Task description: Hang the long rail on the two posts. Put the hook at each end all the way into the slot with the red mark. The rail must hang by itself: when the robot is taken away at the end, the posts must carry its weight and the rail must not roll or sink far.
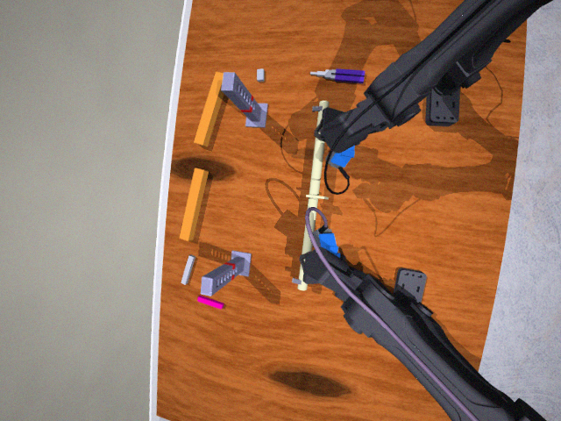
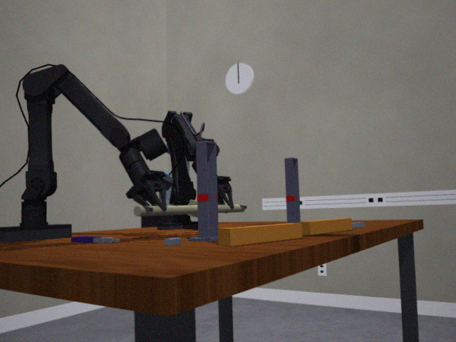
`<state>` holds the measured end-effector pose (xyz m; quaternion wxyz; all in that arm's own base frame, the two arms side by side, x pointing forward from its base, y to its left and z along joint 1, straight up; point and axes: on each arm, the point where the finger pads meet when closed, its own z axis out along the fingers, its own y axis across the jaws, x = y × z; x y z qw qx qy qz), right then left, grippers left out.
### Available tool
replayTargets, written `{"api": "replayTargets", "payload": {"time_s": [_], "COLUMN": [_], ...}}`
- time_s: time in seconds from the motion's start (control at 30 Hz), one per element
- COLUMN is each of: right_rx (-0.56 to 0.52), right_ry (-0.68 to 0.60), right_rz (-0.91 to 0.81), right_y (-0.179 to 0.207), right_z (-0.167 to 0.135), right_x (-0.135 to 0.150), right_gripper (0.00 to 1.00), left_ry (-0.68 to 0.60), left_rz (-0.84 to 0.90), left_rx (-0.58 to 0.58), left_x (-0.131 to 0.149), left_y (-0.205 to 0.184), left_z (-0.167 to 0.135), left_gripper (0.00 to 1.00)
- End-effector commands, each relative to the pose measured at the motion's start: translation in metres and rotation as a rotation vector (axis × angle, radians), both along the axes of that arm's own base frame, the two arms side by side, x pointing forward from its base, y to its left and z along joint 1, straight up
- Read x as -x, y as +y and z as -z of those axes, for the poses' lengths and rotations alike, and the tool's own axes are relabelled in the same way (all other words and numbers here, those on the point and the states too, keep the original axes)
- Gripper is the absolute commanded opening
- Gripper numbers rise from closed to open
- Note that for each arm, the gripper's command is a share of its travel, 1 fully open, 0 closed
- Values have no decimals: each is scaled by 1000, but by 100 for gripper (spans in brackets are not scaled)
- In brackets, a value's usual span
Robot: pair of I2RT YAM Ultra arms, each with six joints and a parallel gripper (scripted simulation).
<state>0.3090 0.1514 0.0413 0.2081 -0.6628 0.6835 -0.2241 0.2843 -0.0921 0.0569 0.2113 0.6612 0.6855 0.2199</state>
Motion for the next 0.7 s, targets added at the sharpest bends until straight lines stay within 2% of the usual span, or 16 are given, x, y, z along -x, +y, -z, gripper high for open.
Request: {"api": "replayTargets", "payload": {"time_s": [0.0, 0.2, 0.43, 0.67], "right_rx": [-2, 0, 0, -2], "right_ry": [-238, -320, -346, -334], "right_rz": [13, 15, 15, 15], "right_y": [1, 0, 0, -1], "right_z": [-32, -39, -42, -41], "right_x": [-28, -39, -47, -69], "right_gripper": [18, 18, 18, 18], "left_ry": [-233, -315, -342, -332], "left_rz": [-20, -20, -19, -19], "left_rx": [-7, -10, -11, -10], "left_x": [-29, -40, -48, -70], "left_y": [0, 1, 1, 2], "left_z": [-29, -36, -39, -38], "left_gripper": [19, 19, 19, 19]}}
